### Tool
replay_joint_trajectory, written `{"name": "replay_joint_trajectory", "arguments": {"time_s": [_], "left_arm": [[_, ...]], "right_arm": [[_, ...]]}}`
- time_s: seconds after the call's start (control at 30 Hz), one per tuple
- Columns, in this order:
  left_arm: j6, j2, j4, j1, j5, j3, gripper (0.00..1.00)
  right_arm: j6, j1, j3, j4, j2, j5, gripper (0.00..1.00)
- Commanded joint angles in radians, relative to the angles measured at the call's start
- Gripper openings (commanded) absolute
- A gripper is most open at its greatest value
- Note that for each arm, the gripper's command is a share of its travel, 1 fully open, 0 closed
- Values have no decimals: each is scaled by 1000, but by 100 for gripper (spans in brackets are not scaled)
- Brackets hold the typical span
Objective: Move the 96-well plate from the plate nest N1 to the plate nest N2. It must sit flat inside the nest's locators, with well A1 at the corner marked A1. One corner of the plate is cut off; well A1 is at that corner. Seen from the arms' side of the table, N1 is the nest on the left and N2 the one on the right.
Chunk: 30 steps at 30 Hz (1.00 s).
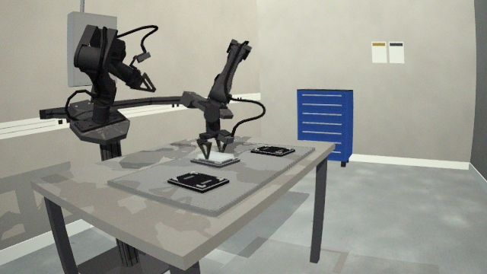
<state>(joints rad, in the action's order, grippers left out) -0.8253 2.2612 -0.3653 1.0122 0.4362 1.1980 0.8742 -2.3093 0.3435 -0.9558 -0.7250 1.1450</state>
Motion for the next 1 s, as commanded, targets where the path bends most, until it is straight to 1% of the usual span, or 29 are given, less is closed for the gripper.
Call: {"name": "replay_joint_trajectory", "arguments": {"time_s": [0.0,0.13,0.5,0.57,0.97], "left_arm": [[37,27,78,-11,-19,-3,80],[39,49,84,-20,-25,-6,80],[40,50,88,-19,-28,-19,80],[49,22,80,-12,-30,-27,80],[51,1,92,-1,-30,-37,80]], "right_arm": [[6,-10,33,-7,-13,26,100],[6,-10,33,-7,-13,26,100],[6,-10,33,-7,-13,26,100],[6,-10,33,-7,-13,26,100],[6,-10,33,-7,-13,26,100]]}}
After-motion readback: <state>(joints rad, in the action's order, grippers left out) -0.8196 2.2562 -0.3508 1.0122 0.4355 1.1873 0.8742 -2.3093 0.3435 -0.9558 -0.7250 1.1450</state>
